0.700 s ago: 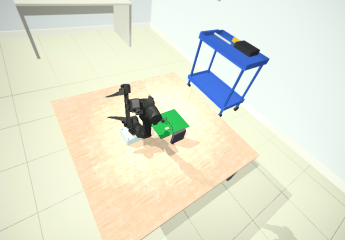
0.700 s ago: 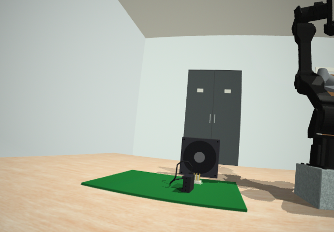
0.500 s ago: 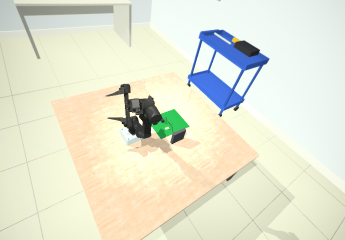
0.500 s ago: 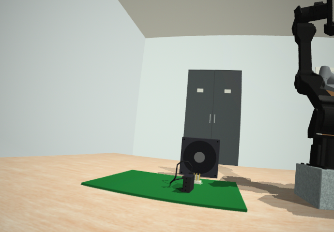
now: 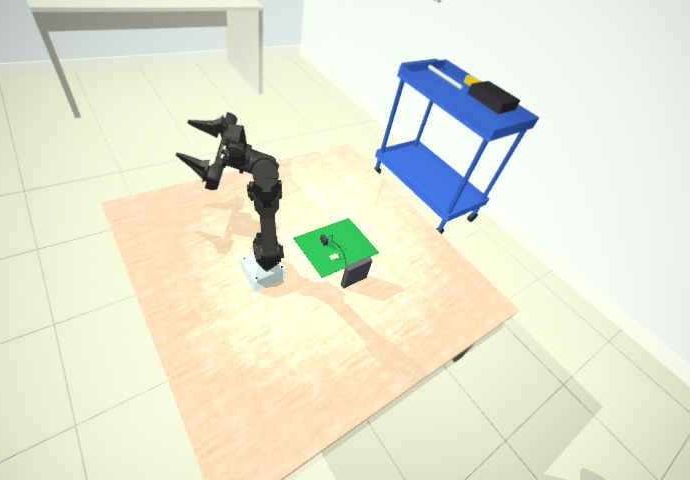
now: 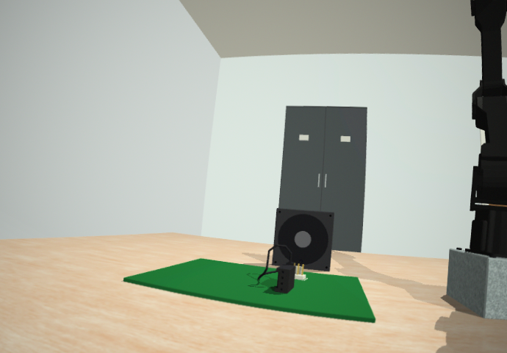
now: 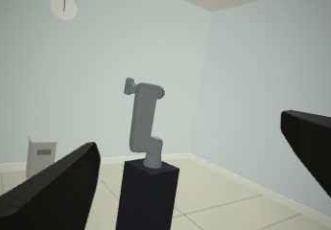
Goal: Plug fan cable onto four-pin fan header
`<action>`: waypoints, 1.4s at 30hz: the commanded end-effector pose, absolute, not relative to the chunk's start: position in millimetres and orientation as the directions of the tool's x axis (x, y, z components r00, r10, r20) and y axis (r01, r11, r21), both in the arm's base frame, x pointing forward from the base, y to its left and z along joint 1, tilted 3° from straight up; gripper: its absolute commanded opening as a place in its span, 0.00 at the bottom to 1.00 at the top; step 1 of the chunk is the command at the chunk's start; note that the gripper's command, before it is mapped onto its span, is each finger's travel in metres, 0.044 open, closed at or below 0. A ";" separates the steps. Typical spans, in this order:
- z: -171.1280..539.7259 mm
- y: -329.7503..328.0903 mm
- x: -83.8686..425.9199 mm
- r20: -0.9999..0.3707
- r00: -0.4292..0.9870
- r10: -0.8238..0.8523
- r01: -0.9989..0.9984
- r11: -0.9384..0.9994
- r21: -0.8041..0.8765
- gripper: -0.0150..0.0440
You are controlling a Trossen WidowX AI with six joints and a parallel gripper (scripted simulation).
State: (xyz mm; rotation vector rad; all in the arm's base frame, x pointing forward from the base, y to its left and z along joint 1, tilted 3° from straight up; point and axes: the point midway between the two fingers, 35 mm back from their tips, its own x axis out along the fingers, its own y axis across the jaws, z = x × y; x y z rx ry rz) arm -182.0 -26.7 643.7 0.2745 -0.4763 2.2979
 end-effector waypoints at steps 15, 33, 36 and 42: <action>634.5 138.9 -32.5 0.319 -0.217 0.923 -0.861 -0.335 0.383 1.00; 497.4 202.2 221.7 -0.072 0.422 0.904 -0.288 0.208 0.935 1.00; 480.4 192.6 249.3 -0.105 0.490 0.865 -0.198 0.228 0.953 1.00; 420.6 171.2 301.5 -0.269 0.580 0.769 0.075 0.278 0.958 1.00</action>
